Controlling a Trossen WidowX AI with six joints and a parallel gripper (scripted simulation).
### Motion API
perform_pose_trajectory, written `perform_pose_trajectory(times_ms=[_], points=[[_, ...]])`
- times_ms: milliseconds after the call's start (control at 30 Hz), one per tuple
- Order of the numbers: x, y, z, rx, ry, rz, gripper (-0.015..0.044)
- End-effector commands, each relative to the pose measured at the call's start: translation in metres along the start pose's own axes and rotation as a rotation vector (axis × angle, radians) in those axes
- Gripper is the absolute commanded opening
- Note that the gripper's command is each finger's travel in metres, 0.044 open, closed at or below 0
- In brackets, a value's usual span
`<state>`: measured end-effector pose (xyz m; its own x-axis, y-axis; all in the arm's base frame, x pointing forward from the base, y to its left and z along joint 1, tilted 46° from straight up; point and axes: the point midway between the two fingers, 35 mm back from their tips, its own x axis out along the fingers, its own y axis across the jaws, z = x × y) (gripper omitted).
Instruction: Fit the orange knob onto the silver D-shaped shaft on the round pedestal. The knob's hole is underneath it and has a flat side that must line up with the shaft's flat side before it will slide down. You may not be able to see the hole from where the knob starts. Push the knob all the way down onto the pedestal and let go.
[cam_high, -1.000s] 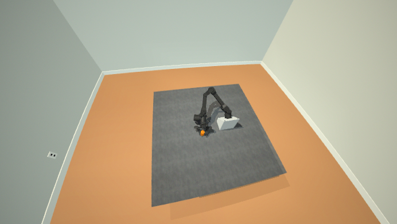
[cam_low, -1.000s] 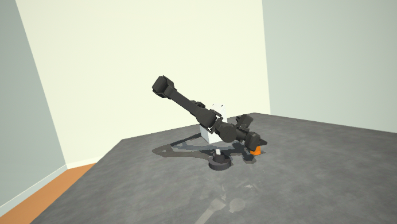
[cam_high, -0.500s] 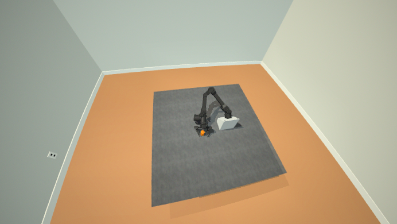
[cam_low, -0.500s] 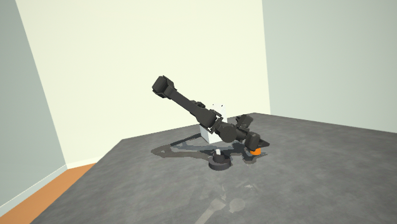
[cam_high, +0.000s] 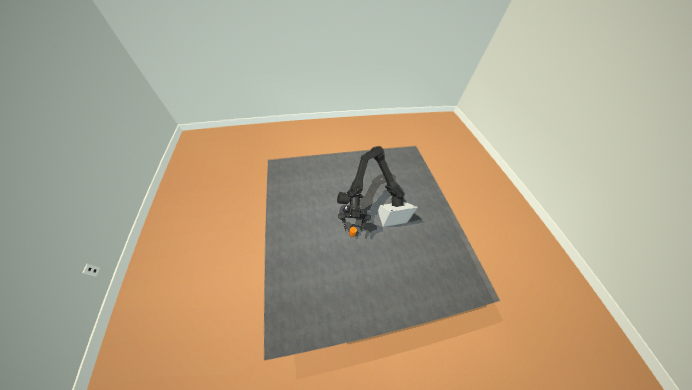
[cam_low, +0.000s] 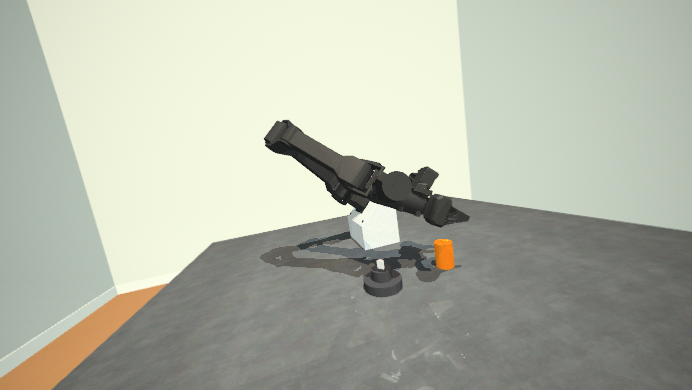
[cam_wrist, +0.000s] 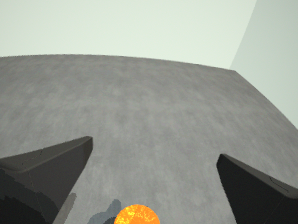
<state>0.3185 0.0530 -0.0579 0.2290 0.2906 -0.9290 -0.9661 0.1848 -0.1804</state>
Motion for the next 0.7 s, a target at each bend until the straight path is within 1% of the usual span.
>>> perform_pose_trajectory(times_ms=[0,67,133,233,333,433,500,667], points=[[-0.004,0.002,0.004,0.024,0.022,0.01,0.044],[0.003,0.006,0.002,0.068,0.126,0.062,0.044],[0.009,0.011,0.0,0.118,0.296,0.121,0.044],[0.01,0.015,0.0,0.149,0.565,0.154,0.044],[0.0,0.014,0.004,0.121,0.835,0.126,0.044],[-0.016,0.005,0.016,0.042,1.07,0.042,0.044],[-0.019,0.003,0.02,0.018,1.118,0.016,0.044],[-0.019,0.001,0.02,0.018,1.118,0.016,0.044]])
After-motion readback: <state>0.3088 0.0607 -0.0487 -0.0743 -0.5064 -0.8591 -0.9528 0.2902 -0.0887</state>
